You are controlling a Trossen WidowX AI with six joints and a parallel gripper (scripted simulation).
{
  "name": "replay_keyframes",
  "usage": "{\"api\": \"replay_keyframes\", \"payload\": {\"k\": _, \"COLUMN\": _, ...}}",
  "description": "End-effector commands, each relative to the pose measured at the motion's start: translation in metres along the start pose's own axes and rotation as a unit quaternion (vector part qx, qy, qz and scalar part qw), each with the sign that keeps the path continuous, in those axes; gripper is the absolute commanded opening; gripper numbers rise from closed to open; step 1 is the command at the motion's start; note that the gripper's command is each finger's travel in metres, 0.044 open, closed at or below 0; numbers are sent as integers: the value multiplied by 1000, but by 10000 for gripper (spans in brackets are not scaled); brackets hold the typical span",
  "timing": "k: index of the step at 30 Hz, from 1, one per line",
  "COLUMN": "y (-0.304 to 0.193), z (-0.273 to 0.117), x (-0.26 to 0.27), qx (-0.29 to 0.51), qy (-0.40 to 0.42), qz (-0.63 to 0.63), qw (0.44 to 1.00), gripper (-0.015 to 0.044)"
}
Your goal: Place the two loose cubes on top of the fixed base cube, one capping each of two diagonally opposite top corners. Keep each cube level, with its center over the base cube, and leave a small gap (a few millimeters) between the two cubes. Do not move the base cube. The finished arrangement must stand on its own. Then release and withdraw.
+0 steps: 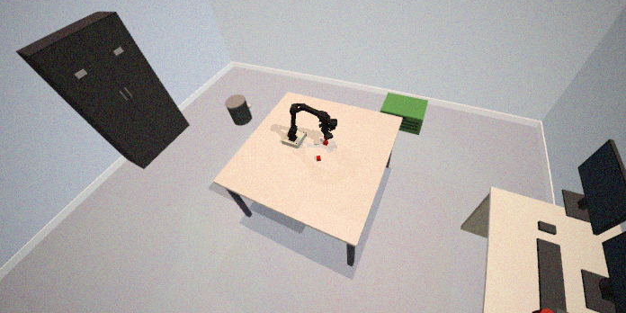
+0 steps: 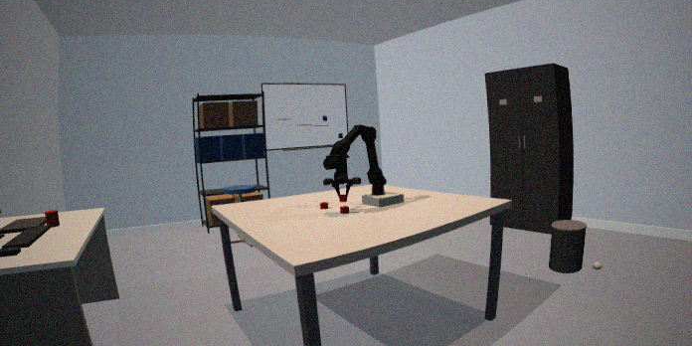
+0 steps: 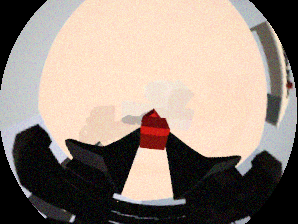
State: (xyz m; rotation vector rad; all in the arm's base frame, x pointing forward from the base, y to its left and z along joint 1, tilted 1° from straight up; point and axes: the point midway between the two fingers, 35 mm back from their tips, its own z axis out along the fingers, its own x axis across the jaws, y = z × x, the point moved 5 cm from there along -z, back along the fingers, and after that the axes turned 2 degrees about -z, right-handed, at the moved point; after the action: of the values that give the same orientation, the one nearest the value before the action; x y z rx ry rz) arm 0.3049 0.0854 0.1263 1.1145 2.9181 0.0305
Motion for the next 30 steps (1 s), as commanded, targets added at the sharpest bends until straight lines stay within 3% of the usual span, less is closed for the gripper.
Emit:
{"api": "replay_keyframes", "payload": {"k": 1, "y": 6, "z": 2, "x": 1, "qx": -3, "qy": 2, "qz": 13, "qw": 1000, "gripper": 105}}
{"api": "replay_keyframes", "payload": {"k": 30, "y": 6, "z": 29, "x": 1, "qx": -3, "qy": 2, "qz": 14, "qw": 1000, "gripper": 105}}
